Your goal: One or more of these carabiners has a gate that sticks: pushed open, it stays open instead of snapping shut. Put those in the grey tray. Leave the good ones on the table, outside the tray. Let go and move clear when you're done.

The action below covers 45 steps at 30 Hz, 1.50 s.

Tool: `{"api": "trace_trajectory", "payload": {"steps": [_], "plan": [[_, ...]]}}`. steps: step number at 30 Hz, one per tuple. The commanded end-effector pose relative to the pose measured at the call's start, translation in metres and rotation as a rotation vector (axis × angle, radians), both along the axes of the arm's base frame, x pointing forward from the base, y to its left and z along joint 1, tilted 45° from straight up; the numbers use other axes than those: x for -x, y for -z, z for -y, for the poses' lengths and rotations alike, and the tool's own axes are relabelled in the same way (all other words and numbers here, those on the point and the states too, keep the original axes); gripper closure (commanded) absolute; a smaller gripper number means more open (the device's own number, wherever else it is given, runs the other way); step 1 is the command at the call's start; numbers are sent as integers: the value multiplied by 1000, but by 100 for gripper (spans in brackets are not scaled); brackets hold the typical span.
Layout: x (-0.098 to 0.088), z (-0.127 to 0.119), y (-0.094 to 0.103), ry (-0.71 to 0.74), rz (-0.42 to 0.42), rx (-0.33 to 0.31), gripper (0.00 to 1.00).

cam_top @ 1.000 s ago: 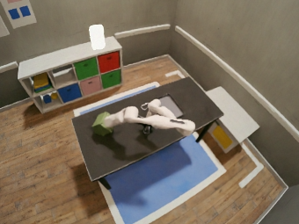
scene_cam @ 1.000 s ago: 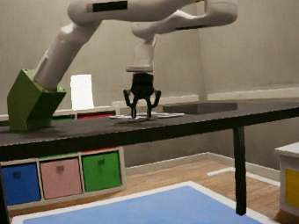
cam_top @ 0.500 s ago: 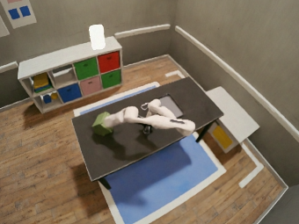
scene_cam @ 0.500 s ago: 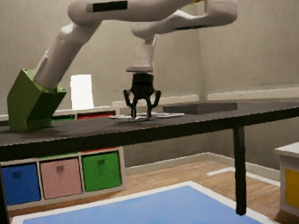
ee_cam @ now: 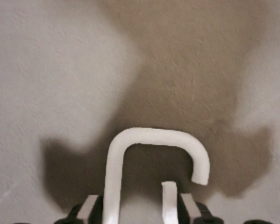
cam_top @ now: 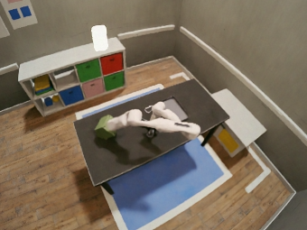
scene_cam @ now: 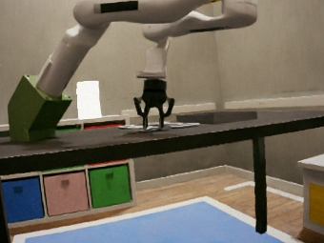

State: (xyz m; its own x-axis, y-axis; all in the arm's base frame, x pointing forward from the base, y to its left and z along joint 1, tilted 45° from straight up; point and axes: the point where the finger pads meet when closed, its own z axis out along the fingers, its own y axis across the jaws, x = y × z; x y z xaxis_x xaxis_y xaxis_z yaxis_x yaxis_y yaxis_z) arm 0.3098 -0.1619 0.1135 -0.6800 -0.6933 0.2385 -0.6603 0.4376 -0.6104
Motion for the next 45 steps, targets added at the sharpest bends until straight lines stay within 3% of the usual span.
{"api": "trace_trajectory", "payload": {"steps": [1,19,20,45], "plan": [[0,0,0,0,0,0,51],[0,0,0,0,0,0,51],[0,0,0,0,1,0,0],[0,0,0,0,1,0,0]]}}
